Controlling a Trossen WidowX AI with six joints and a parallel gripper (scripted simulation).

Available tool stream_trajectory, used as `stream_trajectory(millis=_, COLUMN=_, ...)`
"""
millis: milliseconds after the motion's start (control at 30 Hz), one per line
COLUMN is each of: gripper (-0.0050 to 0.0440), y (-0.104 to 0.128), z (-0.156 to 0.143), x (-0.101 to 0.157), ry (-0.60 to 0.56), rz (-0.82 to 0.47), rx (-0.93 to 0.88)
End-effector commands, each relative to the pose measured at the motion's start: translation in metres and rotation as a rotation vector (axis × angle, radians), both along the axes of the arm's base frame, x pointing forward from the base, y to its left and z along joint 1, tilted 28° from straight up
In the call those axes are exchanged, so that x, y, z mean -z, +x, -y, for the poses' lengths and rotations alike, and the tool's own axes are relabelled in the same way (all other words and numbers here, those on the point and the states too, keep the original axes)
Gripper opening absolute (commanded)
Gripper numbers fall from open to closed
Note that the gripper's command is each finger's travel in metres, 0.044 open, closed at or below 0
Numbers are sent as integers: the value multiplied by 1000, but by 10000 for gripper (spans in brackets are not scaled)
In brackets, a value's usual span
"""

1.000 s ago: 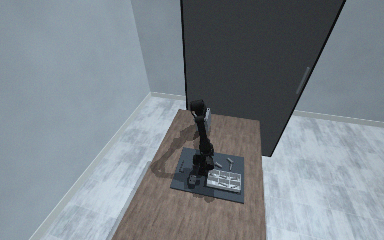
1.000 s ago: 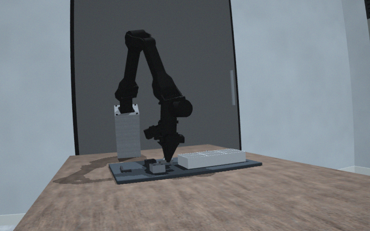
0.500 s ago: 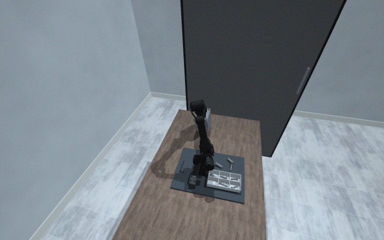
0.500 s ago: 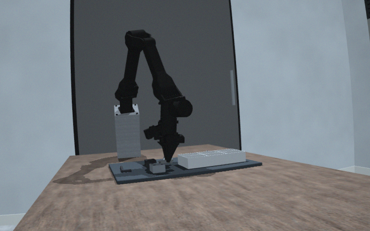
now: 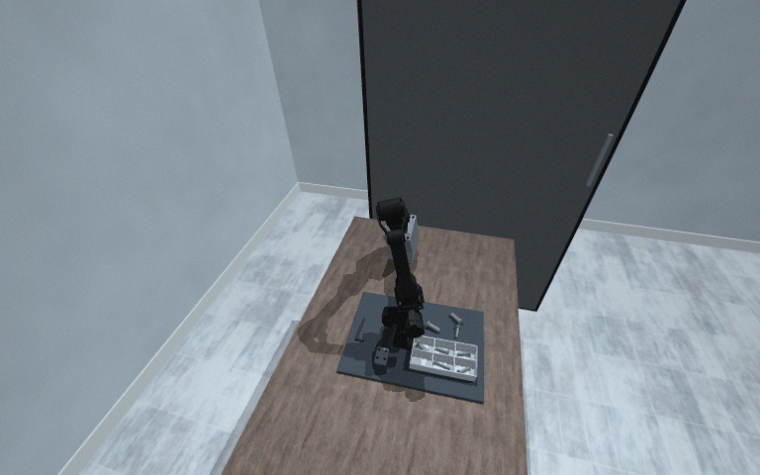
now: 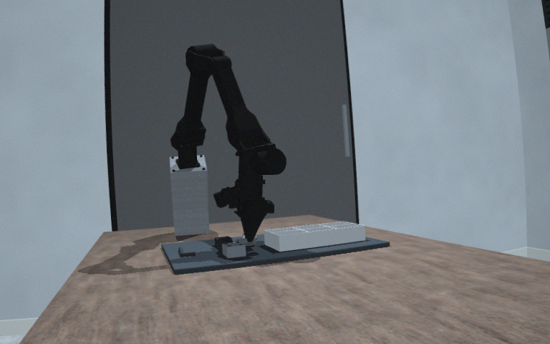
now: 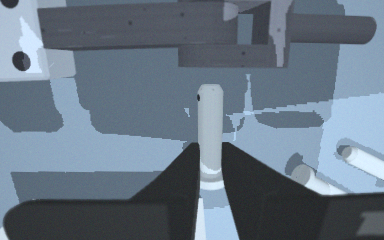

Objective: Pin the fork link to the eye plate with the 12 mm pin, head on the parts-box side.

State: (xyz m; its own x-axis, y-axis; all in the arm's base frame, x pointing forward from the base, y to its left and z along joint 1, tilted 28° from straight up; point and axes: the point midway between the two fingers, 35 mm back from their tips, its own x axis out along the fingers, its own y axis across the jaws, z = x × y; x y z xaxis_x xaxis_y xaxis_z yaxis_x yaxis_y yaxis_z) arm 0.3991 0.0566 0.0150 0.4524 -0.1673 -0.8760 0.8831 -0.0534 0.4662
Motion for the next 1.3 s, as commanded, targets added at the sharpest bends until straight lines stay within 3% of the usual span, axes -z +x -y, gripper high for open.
stream_trajectory(millis=0, gripper=14, y=0, z=0, x=0, ry=-1, rz=0, rx=-2)
stream_trajectory(millis=1267, gripper=14, y=-1, z=18, x=0, ry=-1, rz=0, rx=-2)
